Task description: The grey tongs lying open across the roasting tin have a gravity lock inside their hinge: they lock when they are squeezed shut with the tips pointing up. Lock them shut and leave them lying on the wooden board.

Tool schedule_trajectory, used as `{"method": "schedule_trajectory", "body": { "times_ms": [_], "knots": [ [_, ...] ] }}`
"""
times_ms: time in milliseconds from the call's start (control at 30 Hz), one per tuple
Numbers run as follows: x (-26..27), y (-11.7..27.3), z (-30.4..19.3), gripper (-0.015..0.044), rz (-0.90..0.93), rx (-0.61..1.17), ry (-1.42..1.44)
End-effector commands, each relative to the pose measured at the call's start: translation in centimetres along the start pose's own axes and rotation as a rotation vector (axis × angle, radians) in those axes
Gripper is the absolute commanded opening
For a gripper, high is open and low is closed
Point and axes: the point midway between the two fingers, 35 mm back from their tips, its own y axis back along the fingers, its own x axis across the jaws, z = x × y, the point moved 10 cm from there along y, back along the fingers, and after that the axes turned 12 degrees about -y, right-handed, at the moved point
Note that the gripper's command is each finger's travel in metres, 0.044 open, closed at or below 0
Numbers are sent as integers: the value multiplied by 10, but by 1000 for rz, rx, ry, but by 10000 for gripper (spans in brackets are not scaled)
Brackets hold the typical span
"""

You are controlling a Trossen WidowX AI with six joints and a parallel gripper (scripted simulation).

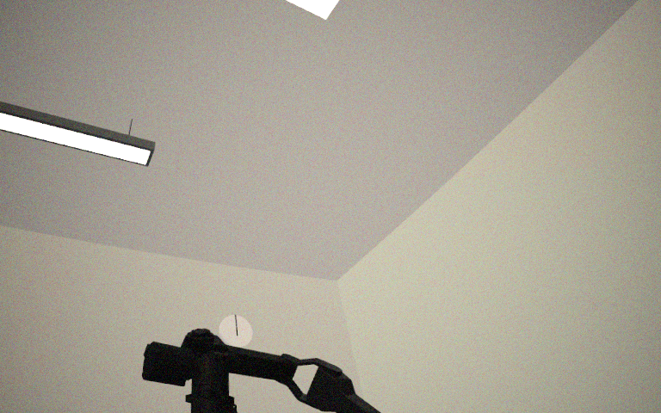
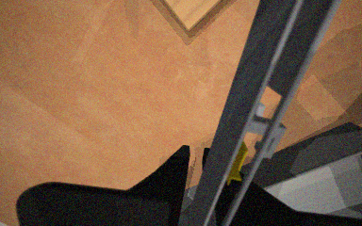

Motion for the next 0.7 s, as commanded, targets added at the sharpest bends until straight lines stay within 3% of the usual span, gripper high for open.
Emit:
{"method": "schedule_trajectory", "body": {
  "times_ms": [0,667],
  "knots": [
    [8,2,19,-150,11,3,-64],
    [47,-6,91,-150,-15,-23,-315]
  ]
}}
